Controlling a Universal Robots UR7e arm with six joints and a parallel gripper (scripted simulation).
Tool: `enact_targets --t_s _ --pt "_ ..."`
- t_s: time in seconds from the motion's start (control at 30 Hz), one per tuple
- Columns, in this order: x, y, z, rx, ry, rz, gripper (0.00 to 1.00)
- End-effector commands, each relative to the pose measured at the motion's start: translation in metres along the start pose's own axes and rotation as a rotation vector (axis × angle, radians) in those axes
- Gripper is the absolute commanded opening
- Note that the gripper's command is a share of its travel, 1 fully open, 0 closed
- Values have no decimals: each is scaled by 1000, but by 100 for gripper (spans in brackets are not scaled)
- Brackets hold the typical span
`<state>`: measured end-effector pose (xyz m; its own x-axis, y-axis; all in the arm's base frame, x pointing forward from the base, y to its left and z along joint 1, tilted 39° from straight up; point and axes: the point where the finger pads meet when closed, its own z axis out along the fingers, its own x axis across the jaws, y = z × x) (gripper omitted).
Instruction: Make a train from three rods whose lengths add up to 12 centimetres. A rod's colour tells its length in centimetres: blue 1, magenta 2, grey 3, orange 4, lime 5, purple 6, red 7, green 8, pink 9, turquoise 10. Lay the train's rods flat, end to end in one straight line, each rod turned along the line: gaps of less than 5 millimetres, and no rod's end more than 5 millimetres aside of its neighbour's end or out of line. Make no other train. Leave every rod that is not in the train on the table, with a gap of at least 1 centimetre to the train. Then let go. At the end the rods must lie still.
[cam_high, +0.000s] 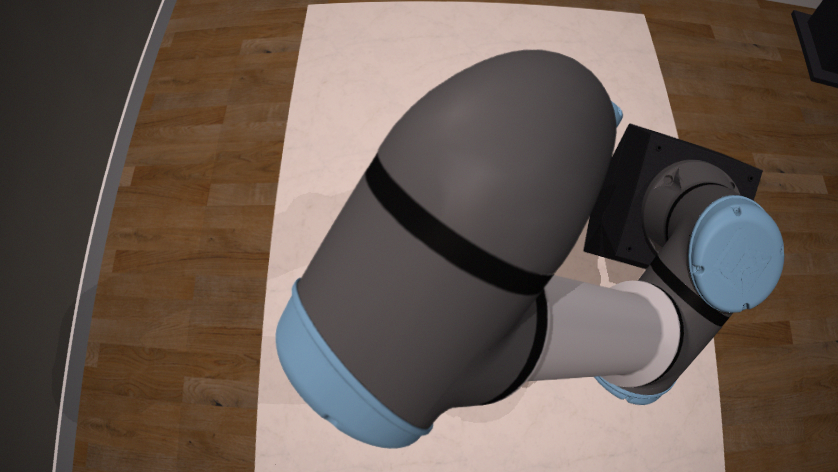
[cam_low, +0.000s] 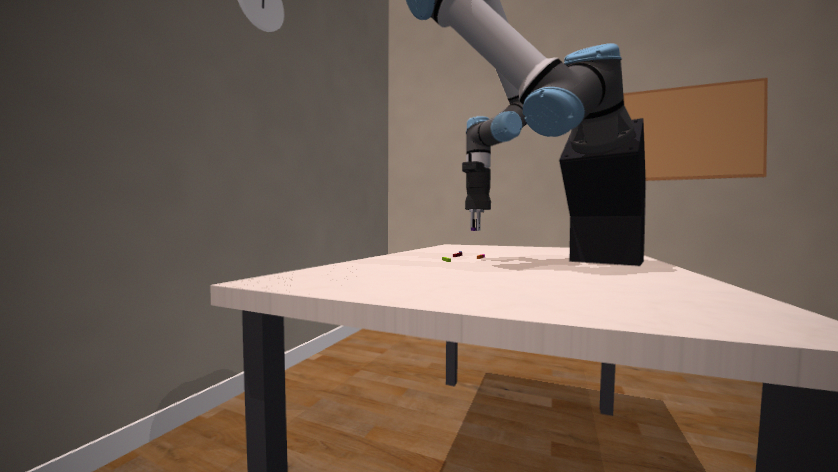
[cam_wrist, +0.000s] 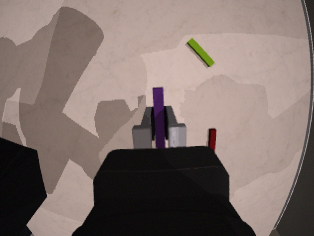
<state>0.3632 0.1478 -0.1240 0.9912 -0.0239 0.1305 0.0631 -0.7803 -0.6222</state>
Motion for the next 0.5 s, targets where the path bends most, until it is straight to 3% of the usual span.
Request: enact_targets --t_s 0.0,0.47 --pt "0 0 12 0 0 0 24" --pt "0 0 57 0 0 0 24"
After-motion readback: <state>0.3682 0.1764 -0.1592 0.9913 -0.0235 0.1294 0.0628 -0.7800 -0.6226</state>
